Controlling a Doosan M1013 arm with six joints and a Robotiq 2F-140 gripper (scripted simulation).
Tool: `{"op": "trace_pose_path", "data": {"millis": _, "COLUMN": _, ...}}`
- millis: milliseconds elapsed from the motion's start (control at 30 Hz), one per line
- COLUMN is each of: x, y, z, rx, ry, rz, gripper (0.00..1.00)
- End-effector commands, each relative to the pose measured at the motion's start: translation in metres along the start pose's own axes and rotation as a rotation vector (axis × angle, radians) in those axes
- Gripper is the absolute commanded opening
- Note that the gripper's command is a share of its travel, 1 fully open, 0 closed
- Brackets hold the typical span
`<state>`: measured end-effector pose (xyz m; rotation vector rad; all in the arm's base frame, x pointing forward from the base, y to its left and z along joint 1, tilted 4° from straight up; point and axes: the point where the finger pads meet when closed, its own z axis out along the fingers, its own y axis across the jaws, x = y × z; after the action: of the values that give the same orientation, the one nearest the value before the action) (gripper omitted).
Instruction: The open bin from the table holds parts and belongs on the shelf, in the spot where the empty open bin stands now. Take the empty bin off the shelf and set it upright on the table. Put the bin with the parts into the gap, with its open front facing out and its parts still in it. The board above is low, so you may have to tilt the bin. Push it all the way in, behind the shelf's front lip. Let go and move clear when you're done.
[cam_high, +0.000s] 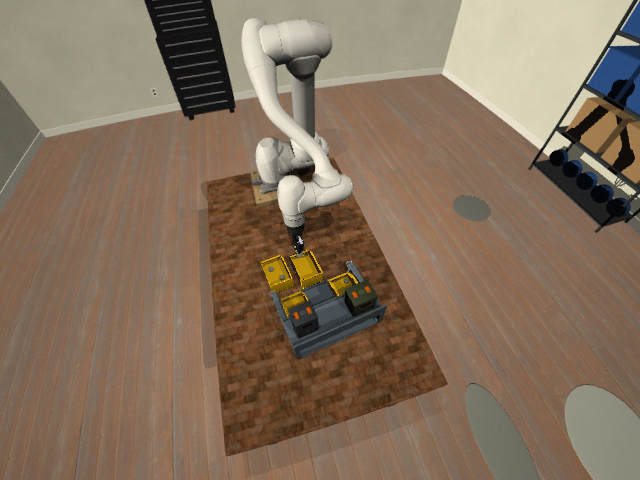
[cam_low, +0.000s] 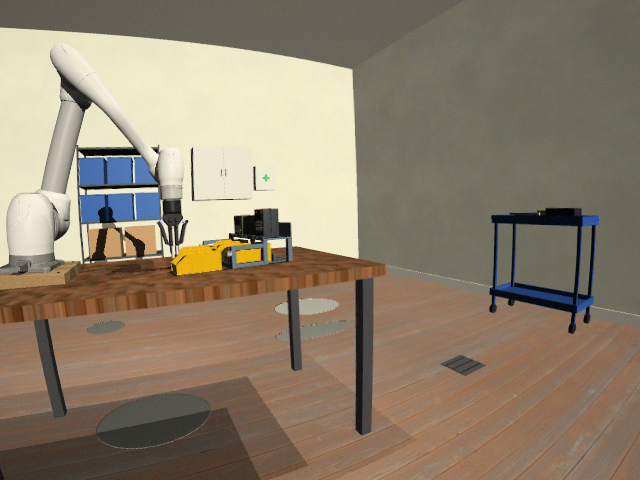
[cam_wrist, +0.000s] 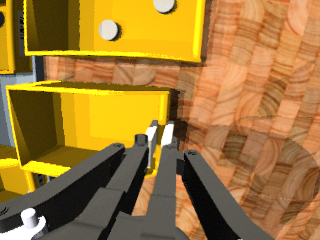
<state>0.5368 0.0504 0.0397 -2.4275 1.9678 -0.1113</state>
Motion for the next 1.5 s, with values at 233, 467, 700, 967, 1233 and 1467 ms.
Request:
{"op": "trace_pose_path", "data": {"millis": 233, "x": 0.0013, "y": 0.0041, "z": 0.0037, "rx": -0.005, "ry": 0.002, "rz": -0.001, "gripper": 0.10}}
{"op": "trace_pose_path", "data": {"millis": 467, "x": 0.0013, "y": 0.0041, "z": 0.0037, "rx": -0.005, "ry": 0.002, "rz": -0.001, "gripper": 0.62}}
{"op": "trace_pose_path", "data": {"millis": 700, "x": 0.0013, "y": 0.0041, "z": 0.0037, "rx": -0.005, "ry": 0.002, "rz": -0.001, "gripper": 0.62}}
{"op": "trace_pose_path", "data": {"millis": 967, "x": 0.0013, "y": 0.0041, "z": 0.0037, "rx": -0.005, "ry": 0.002, "rz": -0.001, "gripper": 0.62}}
{"op": "trace_pose_path", "data": {"millis": 1233, "x": 0.0013, "y": 0.0041, "z": 0.0037, "rx": -0.005, "ry": 0.002, "rz": -0.001, "gripper": 0.62}}
{"op": "trace_pose_path", "data": {"millis": 1467, "x": 0.0013, "y": 0.0041, "z": 0.0037, "rx": -0.005, "ry": 0.002, "rz": -0.001, "gripper": 0.62}}
